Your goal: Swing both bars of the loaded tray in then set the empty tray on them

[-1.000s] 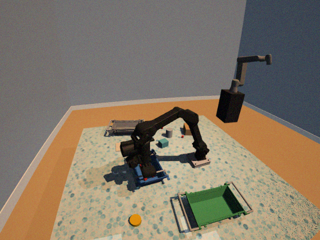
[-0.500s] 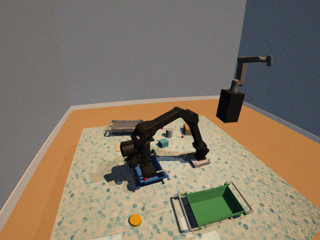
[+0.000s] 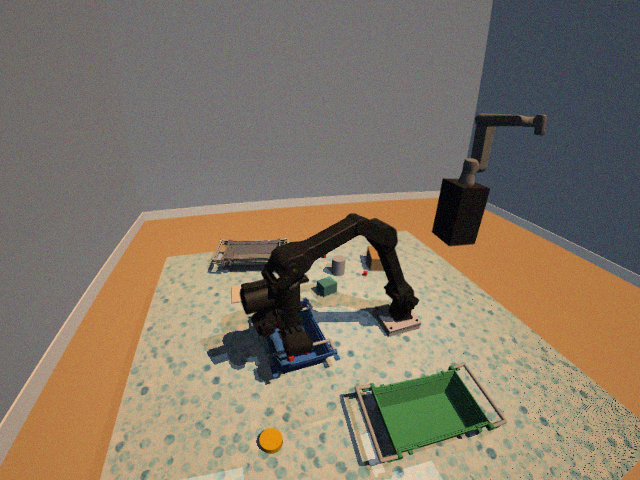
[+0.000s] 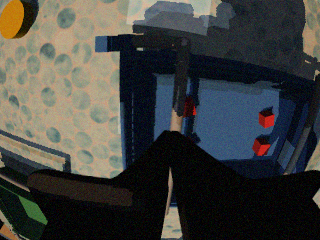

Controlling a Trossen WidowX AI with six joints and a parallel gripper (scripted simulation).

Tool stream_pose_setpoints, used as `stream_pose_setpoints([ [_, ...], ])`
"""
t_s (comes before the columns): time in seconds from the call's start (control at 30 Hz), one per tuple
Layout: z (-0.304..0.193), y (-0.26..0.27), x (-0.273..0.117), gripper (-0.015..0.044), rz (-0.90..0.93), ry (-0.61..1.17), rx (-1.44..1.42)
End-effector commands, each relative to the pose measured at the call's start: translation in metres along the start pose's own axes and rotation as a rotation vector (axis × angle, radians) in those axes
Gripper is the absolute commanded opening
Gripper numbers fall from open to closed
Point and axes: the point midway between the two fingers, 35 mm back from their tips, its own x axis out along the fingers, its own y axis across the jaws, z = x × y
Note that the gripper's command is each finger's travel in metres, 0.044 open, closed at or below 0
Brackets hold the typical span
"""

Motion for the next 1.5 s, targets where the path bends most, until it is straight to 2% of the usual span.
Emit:
stream_pose_setpoints([
  [0.0, 0.0, 0.0, 0.0, 0.0, 0.0, 0.0, 0.0],
  [1.33, 0.0, 0.0, 0.0, 0.0, 0.0, 0.0, 0.0],
  [1.47, 0.0, 0.0, 0.0, 0.0105, 0.0, 0.0, 0.0],
])
